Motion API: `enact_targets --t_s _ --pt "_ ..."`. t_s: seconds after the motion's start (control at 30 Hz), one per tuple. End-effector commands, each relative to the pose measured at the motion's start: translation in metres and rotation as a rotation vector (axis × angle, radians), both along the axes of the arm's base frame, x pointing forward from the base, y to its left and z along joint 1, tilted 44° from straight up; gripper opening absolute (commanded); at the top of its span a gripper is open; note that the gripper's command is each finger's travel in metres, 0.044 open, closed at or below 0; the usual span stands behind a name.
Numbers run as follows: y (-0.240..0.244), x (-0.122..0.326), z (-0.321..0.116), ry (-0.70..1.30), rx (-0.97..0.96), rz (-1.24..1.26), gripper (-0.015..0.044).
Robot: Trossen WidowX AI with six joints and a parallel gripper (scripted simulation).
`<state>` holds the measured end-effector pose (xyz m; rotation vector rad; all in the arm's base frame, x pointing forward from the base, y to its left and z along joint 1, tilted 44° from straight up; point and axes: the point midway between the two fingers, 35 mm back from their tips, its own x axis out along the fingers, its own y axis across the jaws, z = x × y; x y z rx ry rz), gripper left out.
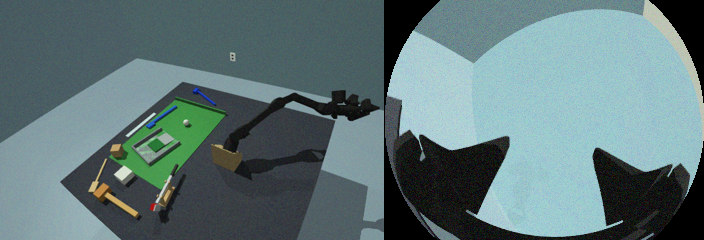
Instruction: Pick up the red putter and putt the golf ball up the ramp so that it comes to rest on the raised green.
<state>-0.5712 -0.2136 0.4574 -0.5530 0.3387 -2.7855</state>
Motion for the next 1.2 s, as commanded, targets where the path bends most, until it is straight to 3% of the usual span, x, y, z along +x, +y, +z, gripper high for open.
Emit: enact_targets --t_s 0.0,0.17,0.43,0.8,1.17 --pt "-0.001 0.000 0.000 -0.001 0.000 0.002 0.0426" --pt "-0.040 0.017 -0.004 -0.027 -0.002 0.060 0.0440" --pt "-0.138 0.090 0.004 -0.024 0.022 0.257 0.0440" --pt "-0.241 0.217 0.013 -0.016 0.045 0.534 0.0440" --pt "-0.301 0.362 0.020 -0.004 0.067 0.808 0.0440"
